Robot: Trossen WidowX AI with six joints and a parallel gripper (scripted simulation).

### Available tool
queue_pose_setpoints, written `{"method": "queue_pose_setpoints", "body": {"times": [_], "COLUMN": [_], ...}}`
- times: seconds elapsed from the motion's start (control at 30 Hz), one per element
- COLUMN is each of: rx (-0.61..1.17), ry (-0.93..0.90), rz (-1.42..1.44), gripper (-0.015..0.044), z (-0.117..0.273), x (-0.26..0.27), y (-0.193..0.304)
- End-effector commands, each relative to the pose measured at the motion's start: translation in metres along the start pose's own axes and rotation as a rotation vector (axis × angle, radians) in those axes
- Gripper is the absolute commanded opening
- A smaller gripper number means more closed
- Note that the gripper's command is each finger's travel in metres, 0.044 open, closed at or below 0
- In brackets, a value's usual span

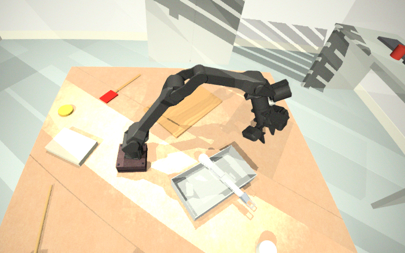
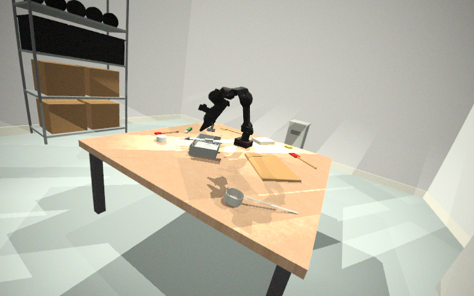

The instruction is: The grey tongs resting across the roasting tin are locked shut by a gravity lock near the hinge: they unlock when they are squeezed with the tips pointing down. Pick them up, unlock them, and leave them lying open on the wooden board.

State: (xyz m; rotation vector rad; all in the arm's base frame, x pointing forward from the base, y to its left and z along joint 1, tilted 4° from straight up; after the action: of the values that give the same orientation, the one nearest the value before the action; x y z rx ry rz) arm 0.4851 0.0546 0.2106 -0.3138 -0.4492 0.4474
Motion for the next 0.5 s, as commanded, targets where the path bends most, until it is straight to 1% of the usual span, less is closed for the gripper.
{"method": "queue_pose_setpoints", "body": {"times": [0.0, 0.13, 0.23, 0.3, 0.47], "rx": [0.038, 0.127, 0.218, 0.243, 0.243], "ry": [0.258, 0.514, 0.683, 0.721, 0.721], "rz": [0.110, 0.226, 0.306, 0.325, 0.325], "gripper": [0.0260, 0.0260, 0.0260, 0.0260, 0.0260], "z": [-0.033, -0.056, -0.066, -0.067, -0.067], "x": [-0.043, -0.089, -0.121, -0.128, -0.128], "y": [-0.015, -0.030, -0.039, -0.041, -0.041]}}
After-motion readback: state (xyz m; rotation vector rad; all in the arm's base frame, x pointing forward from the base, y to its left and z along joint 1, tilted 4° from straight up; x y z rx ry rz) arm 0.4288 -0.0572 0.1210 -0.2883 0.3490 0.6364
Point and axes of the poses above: the point midway between the two fingers, 35 mm back from their tips, its own z axis back along the fingers, its own x axis across the jaws, y = z × x, the point moved 5 cm from there along z, back along the fingers, and after that the axes turned 14 degrees about -z, right-handed, at the moved point
